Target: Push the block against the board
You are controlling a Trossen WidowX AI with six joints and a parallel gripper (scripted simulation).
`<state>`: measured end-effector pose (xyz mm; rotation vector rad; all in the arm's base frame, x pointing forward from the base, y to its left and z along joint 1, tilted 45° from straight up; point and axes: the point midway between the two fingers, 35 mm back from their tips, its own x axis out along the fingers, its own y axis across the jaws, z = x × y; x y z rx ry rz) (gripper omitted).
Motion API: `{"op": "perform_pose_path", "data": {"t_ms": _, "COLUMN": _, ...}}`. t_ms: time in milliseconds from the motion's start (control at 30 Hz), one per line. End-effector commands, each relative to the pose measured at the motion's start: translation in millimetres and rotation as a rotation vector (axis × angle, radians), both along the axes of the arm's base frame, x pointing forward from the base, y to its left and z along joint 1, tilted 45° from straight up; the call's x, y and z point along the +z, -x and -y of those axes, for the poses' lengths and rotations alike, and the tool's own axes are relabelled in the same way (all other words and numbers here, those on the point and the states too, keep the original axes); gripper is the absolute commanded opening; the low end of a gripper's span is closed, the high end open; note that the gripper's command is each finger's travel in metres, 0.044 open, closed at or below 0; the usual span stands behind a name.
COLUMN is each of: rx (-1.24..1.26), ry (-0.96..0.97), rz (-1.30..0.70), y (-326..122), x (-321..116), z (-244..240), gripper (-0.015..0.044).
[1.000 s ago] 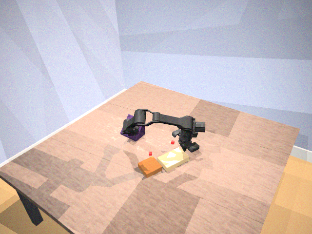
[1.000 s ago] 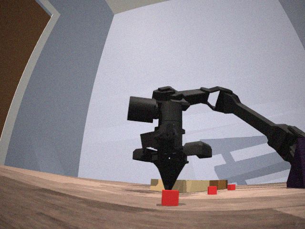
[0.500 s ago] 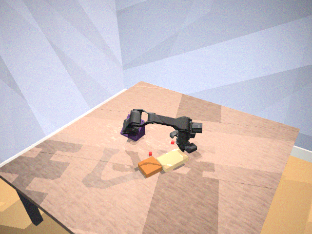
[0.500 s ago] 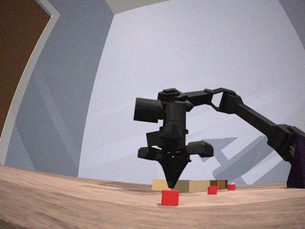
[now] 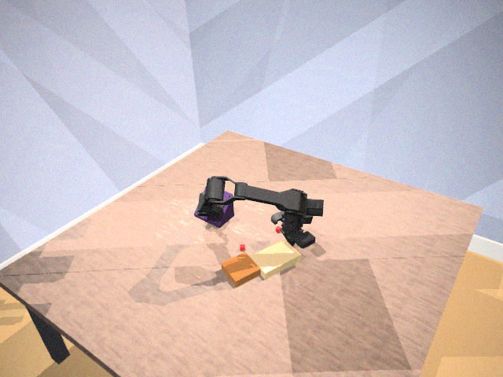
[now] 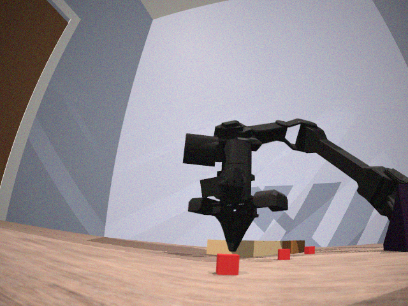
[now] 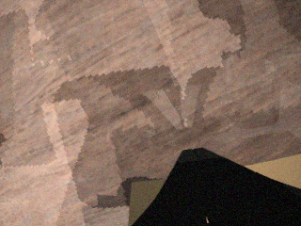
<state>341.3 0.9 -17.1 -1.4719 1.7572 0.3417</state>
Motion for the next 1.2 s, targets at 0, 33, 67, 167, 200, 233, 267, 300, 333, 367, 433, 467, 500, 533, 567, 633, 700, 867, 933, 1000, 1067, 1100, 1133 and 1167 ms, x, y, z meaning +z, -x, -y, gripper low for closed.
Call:
{"op": "perform_pose_path", "data": {"t_ms": 0, "rx": -0.007, "ry": 0.005, "rz": -0.003, "y": -2, "x": -4, "z": 0, "gripper": 0.0}}
{"op": "perform_pose_path", "data": {"t_ms": 33, "rx": -0.007, "ry": 0.005, "rz": -0.003, "y": -3, "x": -5, "z": -1, "gripper": 0.0}}
{"op": "perform_pose_path", "data": {"t_ms": 67, "rx": -0.007, "ry": 0.005, "rz": -0.003, "y": -3, "x": -6, "z": -2, "gripper": 0.0}}
{"op": "perform_pose_path", "data": {"t_ms": 167, "rx": -0.007, "ry": 0.004, "rz": -0.003, "y": -6, "x": -9, "z": -6, "gripper": 0.0}}
{"op": "perform_pose_path", "data": {"t_ms": 200, "rx": -0.007, "ry": 0.004, "rz": -0.003, "y": -6, "x": -10, "z": -7, "gripper": 0.0}}
{"op": "perform_pose_path", "data": {"t_ms": 233, "rx": -0.007, "ry": 0.004, "rz": -0.002, "y": -7, "x": -11, "z": -8, "gripper": 0.0}}
{"op": "perform_pose_path", "data": {"t_ms": 267, "rx": -0.007, "ry": 0.004, "rz": -0.002, "y": -8, "x": -12, "z": -9, "gripper": 0.0}}
{"op": "perform_pose_path", "data": {"t_ms": 300, "rx": -0.007, "ry": 0.004, "rz": -0.002, "y": -9, "x": -13, "z": -10, "gripper": 0.0}}
{"op": "perform_pose_path", "data": {"t_ms": 333, "rx": -0.007, "ry": 0.004, "rz": -0.002, "y": -9, "x": -14, "z": -11, "gripper": 0.0}}
{"op": "perform_pose_path", "data": {"t_ms": 367, "rx": -0.007, "ry": 0.004, "rz": -0.002, "y": -10, "x": -15, "z": -12, "gripper": 0.0}}
{"op": "perform_pose_path", "data": {"t_ms": 433, "rx": -0.007, "ry": 0.004, "rz": -0.002, "y": -11, "x": -17, "z": -14, "gripper": 0.0}}
{"op": "perform_pose_path", "data": {"t_ms": 467, "rx": -0.007, "ry": 0.004, "rz": -0.002, "y": -12, "x": -18, "z": -15, "gripper": 0.0}}
{"op": "perform_pose_path", "data": {"t_ms": 500, "rx": -0.007, "ry": 0.004, "rz": -0.002, "y": -13, "x": -19, "z": -16, "gripper": 0.0}}
{"op": "perform_pose_path", "data": {"t_ms": 533, "rx": -0.007, "ry": 0.004, "rz": -0.002, "y": -13, "x": -20, "z": -17, "gripper": 0.0}}
{"op": "perform_pose_path", "data": {"t_ms": 567, "rx": -0.007, "ry": 0.004, "rz": -0.002, "y": -14, "x": -21, "z": -18, "gripper": 0.0}}
{"op": "perform_pose_path", "data": {"t_ms": 633, "rx": -0.007, "ry": 0.004, "rz": -0.002, "y": -15, "x": -24, "z": -20, "gripper": 0.0}}
{"op": "perform_pose_path", "data": {"t_ms": 700, "rx": -0.007, "ry": 0.004, "rz": -0.002, "y": -17, "x": -26, "z": -22, "gripper": 0.0}}
{"op": "perform_pose_path", "data": {"t_ms": 867, "rx": -0.007, "ry": 0.004, "rz": -0.001, "y": -19, "x": -31, "z": -27, "gripper": 0.0}}
{"op": "perform_pose_path", "data": {"t_ms": 933, "rx": -0.004, "ry": 0.005, "rz": -0.002, "y": -19, "x": -21, "z": -33, "gripper": 0.0}}
{"op": "perform_pose_path", "data": {"t_ms": 1000, "rx": -0.006, "ry": 0.003, "rz": -0.002, "y": -19, "x": 1, "z": -55, "gripper": 0.0}}
{"op": "perform_pose_path", "data": {"t_ms": 1067, "rx": -0.007, "ry": 0.002, "rz": -0.002, "y": -18, "x": 10, "z": -63, "gripper": 0.0}}
{"op": "perform_pose_path", "data": {"t_ms": 1100, "rx": -0.007, "ry": 0.002, "rz": -0.002, "y": -18, "x": 10, "z": -63, "gripper": 0.0}}
{"op": "perform_pose_path", "data": {"t_ms": 1133, "rx": -0.007, "ry": 0.002, "rz": -0.002, "y": -18, "x": 10, "z": -63, "gripper": 0.0}}
{"op": "perform_pose_path", "data": {"t_ms": 1167, "rx": -0.007, "ry": 0.002, "rz": -0.002, "y": -18, "x": 10, "z": -63, "gripper": 0.0}}
